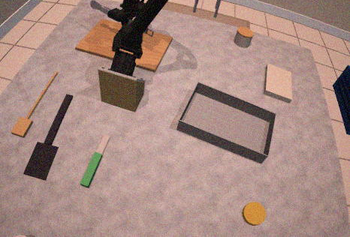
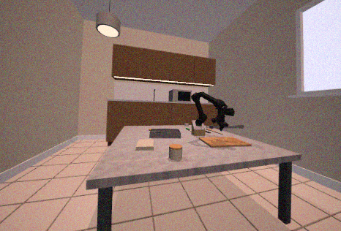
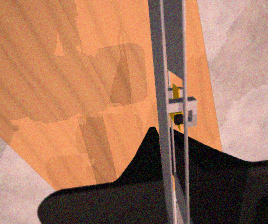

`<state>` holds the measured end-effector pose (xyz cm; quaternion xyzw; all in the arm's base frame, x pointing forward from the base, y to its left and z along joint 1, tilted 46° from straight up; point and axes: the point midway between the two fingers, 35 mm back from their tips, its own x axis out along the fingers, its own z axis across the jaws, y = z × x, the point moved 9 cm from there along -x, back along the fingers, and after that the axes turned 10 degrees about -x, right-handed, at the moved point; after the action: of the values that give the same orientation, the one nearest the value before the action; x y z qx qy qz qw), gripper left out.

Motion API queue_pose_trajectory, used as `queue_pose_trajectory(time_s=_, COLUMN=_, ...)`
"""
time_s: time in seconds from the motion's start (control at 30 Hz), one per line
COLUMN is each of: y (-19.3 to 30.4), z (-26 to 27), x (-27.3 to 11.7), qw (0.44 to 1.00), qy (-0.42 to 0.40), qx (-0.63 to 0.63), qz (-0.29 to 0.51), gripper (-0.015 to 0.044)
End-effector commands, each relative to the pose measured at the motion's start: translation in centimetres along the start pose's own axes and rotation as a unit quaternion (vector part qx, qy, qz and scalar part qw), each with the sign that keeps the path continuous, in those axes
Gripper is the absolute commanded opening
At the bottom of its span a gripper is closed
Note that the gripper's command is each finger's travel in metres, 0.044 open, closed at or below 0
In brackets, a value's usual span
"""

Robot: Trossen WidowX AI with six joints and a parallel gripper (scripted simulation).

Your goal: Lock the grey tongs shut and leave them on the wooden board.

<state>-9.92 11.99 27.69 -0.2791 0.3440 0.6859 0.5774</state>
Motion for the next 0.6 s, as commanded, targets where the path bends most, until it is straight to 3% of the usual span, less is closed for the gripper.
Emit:
queue_pose_trajectory(time_s=0.0, y=0.5, z=0.1, x=-0.3, qw=1.0, qy=-0.017, qx=0.0, qz=-0.013, gripper=-0.015)
queue_pose_trajectory(time_s=0.57, y=2.2, z=0.1, x=-1.2, qw=0.996, qy=-0.079, qx=-0.003, qz=-0.047, gripper=-0.015)
